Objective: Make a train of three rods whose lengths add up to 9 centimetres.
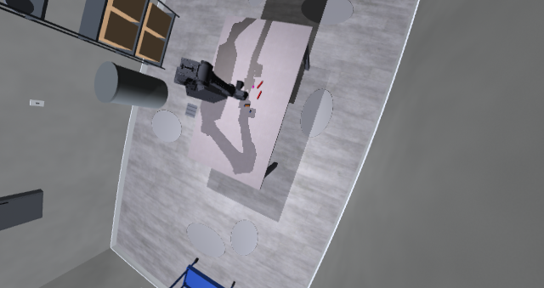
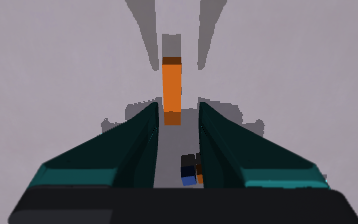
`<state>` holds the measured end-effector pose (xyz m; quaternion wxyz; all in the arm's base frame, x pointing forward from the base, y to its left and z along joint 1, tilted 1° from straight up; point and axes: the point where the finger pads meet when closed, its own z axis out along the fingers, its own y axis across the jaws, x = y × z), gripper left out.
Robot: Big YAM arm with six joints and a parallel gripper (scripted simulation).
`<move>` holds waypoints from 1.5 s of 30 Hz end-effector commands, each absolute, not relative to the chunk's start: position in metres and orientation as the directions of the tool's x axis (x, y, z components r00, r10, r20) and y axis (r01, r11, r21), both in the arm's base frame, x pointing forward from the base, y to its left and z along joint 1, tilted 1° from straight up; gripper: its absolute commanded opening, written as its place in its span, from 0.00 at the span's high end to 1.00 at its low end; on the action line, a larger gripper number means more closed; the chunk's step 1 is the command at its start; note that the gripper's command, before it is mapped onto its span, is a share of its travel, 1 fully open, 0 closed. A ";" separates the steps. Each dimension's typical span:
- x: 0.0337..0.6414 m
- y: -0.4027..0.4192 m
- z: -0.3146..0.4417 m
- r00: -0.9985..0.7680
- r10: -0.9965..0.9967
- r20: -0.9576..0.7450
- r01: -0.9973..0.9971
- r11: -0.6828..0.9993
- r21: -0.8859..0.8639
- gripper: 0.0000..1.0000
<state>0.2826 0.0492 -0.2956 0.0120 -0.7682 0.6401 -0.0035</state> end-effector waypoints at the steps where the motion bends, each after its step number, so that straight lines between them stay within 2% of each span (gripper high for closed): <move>1: 0.269 0.044 -0.296 0.181 -0.983 -0.011 -0.983 -0.181 -0.008 0.77; 45: 0.281 0.047 -0.313 0.182 -0.983 -0.011 -0.983 -0.181 -0.025 0.77</move>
